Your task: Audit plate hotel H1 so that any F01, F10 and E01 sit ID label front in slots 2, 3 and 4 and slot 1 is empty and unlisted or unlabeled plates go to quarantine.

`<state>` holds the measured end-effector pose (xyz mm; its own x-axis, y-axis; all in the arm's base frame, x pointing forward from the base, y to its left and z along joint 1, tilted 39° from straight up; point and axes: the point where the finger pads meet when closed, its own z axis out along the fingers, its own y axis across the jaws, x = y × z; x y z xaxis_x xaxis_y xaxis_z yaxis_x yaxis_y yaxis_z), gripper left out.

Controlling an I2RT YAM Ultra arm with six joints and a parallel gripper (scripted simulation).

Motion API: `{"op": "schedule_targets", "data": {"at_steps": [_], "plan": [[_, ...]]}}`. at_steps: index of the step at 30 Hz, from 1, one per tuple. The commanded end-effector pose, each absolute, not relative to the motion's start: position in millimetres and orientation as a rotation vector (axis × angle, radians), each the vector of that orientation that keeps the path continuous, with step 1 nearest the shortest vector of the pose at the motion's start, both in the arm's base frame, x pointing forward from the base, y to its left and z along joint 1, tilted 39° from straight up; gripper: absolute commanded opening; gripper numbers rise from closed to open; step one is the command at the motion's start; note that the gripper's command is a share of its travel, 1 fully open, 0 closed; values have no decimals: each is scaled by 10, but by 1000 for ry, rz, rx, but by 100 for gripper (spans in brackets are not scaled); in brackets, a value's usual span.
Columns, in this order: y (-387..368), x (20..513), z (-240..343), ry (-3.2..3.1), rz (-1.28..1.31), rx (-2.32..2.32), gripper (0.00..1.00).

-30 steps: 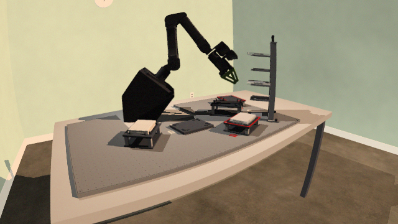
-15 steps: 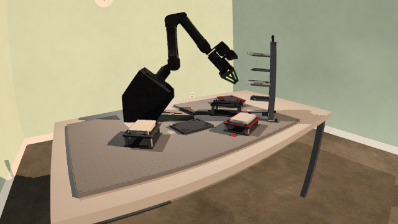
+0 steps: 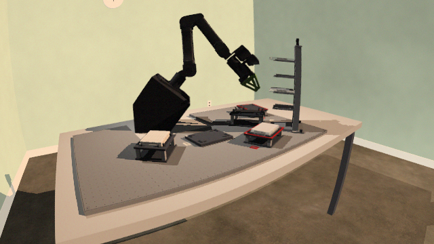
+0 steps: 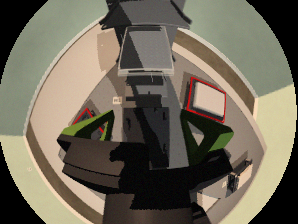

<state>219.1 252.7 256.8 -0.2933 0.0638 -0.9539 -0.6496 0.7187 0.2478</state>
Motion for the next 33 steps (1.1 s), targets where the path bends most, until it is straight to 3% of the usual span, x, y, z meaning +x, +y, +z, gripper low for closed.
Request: {"op": "schedule_targets", "data": {"at_steps": [1, 26, 33], "plan": [[2500, 2192, 2889, 1660, 783, -436, 100], [2506, 2164, 2879, 1659, 787, -439, 100], [2448, 2064, 2533, 1725, 762, -462, 100]]}}
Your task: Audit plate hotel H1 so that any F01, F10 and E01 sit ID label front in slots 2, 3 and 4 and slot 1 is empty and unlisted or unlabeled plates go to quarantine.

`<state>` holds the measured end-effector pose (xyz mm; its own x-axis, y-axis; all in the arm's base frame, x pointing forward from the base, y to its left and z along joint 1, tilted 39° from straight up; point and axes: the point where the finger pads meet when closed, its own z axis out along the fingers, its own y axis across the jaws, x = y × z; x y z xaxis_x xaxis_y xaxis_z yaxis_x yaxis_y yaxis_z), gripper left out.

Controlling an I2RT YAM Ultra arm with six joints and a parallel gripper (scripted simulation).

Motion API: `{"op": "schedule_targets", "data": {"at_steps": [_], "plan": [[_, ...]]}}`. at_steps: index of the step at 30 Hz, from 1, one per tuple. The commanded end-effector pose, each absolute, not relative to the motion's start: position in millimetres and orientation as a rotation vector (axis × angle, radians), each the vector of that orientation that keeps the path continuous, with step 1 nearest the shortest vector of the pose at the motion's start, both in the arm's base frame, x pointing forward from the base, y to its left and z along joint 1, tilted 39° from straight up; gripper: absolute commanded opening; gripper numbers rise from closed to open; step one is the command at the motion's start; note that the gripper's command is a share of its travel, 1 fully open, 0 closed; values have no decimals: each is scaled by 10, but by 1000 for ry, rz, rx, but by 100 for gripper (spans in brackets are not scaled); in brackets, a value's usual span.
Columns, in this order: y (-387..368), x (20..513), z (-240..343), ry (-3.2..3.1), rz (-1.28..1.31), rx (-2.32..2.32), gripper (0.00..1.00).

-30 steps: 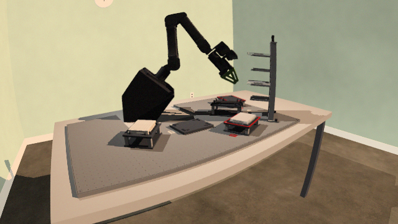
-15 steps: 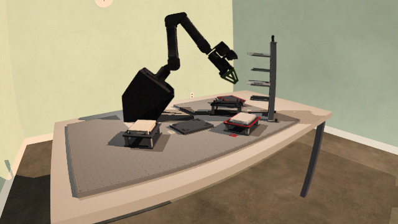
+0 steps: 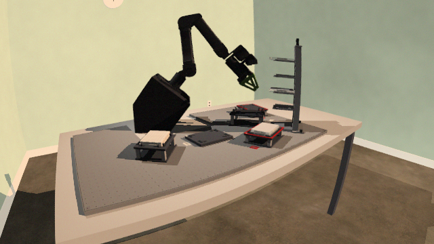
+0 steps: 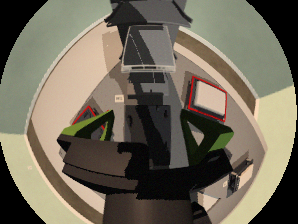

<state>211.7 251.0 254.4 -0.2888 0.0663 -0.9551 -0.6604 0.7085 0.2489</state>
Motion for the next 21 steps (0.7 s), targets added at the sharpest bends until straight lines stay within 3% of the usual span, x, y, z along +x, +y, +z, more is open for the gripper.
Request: {"op": "schedule_targets", "data": {"at_steps": [1, 21], "plan": [[2441, 2053, 2523, 1725, 763, -461, 100], [2501, 2051, 2267, 1734, 751, -461, 100]]}}
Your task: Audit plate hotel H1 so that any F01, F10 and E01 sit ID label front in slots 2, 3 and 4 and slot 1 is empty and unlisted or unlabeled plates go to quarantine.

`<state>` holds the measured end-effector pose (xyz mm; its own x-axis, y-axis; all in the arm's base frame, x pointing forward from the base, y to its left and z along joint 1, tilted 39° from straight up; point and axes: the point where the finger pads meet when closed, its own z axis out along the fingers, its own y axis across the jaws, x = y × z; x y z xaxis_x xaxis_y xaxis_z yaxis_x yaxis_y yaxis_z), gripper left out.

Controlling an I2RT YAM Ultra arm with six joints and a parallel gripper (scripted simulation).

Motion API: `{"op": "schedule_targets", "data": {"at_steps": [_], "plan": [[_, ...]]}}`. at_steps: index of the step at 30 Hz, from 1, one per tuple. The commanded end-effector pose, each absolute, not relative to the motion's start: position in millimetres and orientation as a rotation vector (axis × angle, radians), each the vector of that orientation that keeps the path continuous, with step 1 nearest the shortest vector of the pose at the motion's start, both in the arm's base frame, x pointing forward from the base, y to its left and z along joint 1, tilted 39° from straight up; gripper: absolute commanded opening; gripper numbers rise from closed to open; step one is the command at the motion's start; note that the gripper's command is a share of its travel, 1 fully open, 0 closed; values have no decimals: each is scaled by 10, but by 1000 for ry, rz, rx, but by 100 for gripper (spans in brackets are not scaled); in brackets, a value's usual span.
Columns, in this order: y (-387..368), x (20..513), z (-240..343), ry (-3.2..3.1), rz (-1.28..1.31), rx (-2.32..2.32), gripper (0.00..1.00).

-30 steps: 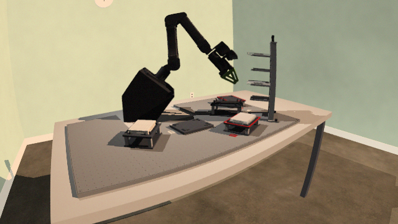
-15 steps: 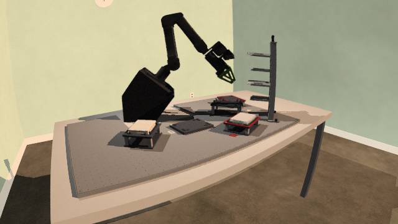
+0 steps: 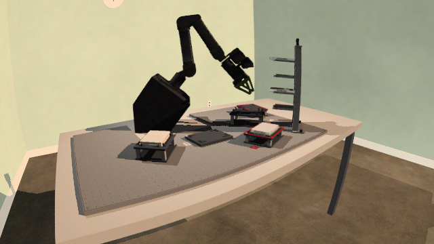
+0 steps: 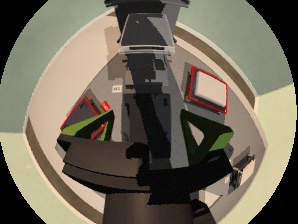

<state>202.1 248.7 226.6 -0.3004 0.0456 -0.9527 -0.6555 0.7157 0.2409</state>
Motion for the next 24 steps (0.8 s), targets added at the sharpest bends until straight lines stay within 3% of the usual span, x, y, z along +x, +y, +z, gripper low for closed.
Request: {"op": "schedule_targets", "data": {"at_steps": [1, 5, 7, 24], "plan": [[2512, 2052, 2254, 1734, 752, -462, 100], [2549, 2059, 2430, 1694, 778, -447, 100], [2548, 2067, 2200, 1734, 753, -463, 100], [2673, 2132, 2000, 1734, 752, -463, 100]]}}
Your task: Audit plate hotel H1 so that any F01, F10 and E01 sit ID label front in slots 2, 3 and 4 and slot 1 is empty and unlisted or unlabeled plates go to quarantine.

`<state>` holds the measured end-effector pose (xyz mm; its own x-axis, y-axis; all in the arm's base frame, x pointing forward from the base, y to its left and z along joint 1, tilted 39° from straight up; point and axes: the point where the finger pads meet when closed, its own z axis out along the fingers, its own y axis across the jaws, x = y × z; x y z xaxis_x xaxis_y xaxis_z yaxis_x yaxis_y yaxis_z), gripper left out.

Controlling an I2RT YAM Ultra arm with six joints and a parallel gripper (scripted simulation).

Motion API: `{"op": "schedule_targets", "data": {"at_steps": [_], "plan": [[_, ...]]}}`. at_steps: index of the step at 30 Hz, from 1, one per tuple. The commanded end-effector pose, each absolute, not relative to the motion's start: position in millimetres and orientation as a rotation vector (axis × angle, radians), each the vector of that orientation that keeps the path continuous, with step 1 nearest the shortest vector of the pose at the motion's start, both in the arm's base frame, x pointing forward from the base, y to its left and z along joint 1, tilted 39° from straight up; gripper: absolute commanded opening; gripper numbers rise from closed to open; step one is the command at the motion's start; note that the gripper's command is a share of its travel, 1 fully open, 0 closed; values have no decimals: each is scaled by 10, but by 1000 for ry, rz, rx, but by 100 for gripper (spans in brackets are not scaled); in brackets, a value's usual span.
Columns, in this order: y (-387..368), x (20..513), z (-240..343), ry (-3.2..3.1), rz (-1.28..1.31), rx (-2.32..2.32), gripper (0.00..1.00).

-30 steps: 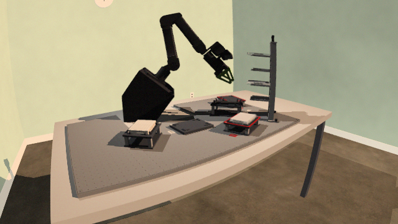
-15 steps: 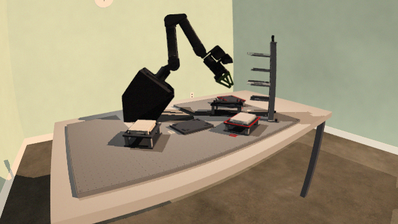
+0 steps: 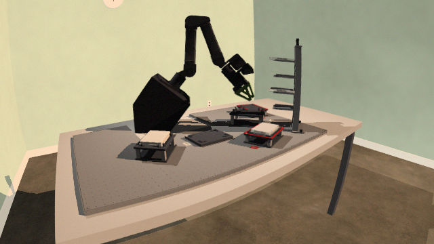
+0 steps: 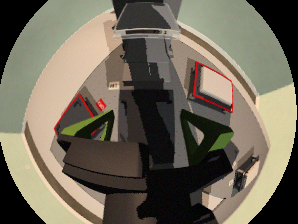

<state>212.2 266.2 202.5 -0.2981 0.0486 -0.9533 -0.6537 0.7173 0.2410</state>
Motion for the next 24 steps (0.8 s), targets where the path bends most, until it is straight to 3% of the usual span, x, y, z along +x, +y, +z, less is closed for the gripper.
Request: {"op": "schedule_targets", "data": {"at_steps": [1, 15, 24], "plan": [[2684, 2132, 1987, 1734, 753, -465, 100], [2779, 2191, 1827, 1735, 751, -463, 100], [2898, 2366, 2083, 1695, 766, -448, 100]]}}
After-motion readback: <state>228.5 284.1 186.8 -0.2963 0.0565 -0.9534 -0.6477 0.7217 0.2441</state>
